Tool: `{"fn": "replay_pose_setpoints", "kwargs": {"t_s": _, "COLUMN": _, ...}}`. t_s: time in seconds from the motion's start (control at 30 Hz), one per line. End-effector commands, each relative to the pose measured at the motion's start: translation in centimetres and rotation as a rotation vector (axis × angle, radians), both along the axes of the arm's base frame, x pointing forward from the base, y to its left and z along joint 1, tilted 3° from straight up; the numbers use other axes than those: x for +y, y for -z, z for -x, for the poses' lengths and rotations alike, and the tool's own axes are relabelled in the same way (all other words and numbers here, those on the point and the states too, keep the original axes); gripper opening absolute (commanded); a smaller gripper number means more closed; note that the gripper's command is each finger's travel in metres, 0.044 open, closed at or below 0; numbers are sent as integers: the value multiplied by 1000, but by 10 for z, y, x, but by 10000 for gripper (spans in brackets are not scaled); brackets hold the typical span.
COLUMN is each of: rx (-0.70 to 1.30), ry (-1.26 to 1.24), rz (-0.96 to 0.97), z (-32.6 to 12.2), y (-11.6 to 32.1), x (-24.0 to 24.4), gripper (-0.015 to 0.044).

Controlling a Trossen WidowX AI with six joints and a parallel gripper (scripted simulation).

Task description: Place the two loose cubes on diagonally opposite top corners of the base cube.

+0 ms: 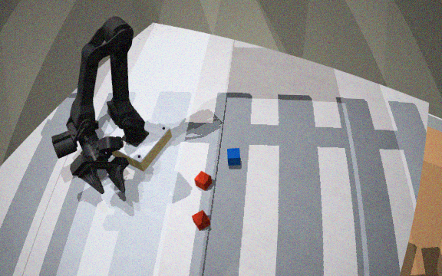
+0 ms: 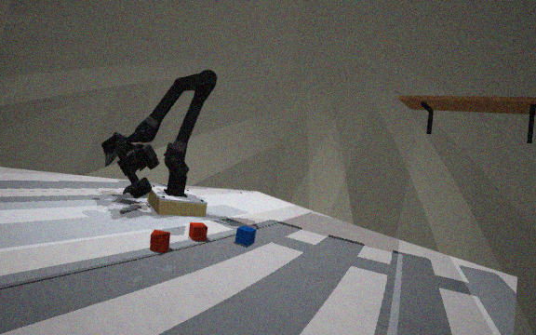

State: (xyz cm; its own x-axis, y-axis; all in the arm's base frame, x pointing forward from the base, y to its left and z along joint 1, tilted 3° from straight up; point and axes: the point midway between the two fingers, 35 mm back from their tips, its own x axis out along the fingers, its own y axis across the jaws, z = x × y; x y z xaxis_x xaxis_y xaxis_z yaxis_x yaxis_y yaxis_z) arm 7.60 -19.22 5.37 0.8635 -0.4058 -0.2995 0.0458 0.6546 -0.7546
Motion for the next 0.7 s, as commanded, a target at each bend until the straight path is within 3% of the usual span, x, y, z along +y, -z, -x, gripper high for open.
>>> {"fn": "replay_pose_setpoints", "kwargs": {"t_s": 0.0, "rx": 0, "ry": -2, "rz": -7, "z": 0, "y": 0, "x": 0, "gripper": 374}}
{"fn": "replay_pose_setpoints", "kwargs": {"t_s": 0.13, "rx": 14, "ry": -35, "rz": -156, "z": -9, "y": 1, "x": -7, "gripper": 269}}
{"fn": "replay_pose_setpoints", "kwargs": {"t_s": 0.67, "rx": 237, "ry": -48, "rz": -774, "z": -69, "y": -2, "x": -25, "gripper": 265}}
